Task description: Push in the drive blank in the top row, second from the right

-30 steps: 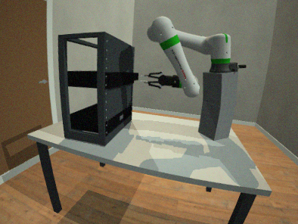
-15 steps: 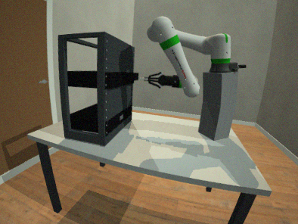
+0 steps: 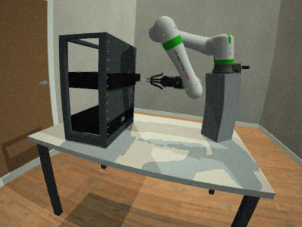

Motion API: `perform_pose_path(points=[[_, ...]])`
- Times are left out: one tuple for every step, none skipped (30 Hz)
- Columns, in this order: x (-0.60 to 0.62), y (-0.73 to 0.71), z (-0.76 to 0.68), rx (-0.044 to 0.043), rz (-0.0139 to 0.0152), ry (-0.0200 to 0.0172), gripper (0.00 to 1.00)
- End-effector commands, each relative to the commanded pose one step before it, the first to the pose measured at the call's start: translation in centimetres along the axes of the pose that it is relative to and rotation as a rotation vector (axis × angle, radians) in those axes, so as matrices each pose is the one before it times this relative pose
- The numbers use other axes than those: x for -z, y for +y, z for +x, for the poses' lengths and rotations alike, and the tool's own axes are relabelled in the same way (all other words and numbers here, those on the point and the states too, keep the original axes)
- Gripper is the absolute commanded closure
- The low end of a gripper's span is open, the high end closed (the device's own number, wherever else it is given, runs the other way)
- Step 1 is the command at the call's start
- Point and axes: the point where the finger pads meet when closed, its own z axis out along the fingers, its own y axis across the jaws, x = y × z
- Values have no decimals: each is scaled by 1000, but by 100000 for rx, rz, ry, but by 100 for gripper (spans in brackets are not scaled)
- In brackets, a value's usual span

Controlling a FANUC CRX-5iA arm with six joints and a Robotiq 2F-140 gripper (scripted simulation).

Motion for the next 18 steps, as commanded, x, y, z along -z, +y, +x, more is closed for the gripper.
perform_pose_path(points=[[85,162,467,22,-90,-29,90],[47,51,237,-2,-1,-1,90],[52,59,276,2,1,1,90],[61,67,312,0,0,0,90],[68,75,347,-2,-1,-1,90],[73,82,383,1,1,1,90],[80,89,415,1,0,0,90],[86,96,446,0,0,0,90],[92,102,474,0,0,0,90],[97,108,500,0,0,0,90],[0,0,0,0,0,0,90],[0,0,0,0,0,0,90],[101,112,522,0,0,0,90],[105,117,541,-1,0,0,90],[108,120,557,-1,0,0,90],[110,123,570,2,0,1,90],[112,124,578,1,0,0,90],[113,125,581,0,0,0,90]])
